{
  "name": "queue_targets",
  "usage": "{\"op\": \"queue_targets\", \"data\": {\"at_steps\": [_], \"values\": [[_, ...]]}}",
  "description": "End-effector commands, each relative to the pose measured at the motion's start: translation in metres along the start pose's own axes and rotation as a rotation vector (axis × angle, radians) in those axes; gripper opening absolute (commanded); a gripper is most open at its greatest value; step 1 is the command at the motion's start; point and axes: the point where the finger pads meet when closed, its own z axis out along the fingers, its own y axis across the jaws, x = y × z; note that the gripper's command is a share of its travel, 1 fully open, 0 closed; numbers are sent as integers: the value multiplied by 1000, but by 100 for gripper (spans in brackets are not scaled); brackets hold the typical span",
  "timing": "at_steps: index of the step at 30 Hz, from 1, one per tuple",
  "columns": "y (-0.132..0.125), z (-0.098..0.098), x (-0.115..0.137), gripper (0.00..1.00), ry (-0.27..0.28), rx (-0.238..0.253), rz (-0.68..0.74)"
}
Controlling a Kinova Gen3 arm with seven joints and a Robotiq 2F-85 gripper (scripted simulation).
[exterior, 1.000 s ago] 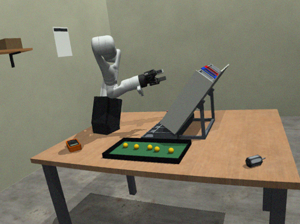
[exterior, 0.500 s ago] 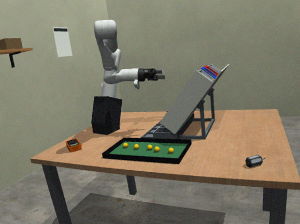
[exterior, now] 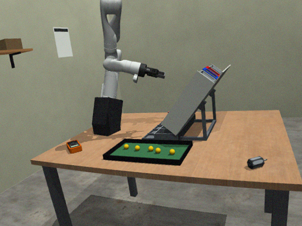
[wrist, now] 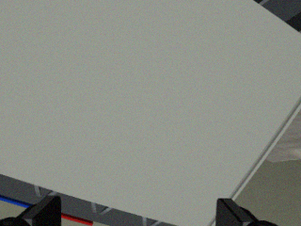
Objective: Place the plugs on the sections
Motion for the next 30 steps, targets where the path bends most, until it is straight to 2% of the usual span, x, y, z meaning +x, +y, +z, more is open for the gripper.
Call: {"op": "queue_targets", "data": {"at_steps": [1, 6, 7, 15, 23, 24, 30], "values": [[4, 2, -2, 100, 251, 95, 75], [4, 2, -2, 100, 264, 100, 79], [1, 0, -1, 100, 379, -14, 160], [1, 0, -1, 100, 543, -2, 228], [1, 0, -1, 100, 543, -2, 228], [0, -4, 0, 100, 748, 40, 325], [0, -4, 0, 100, 842, 48, 360]]}}
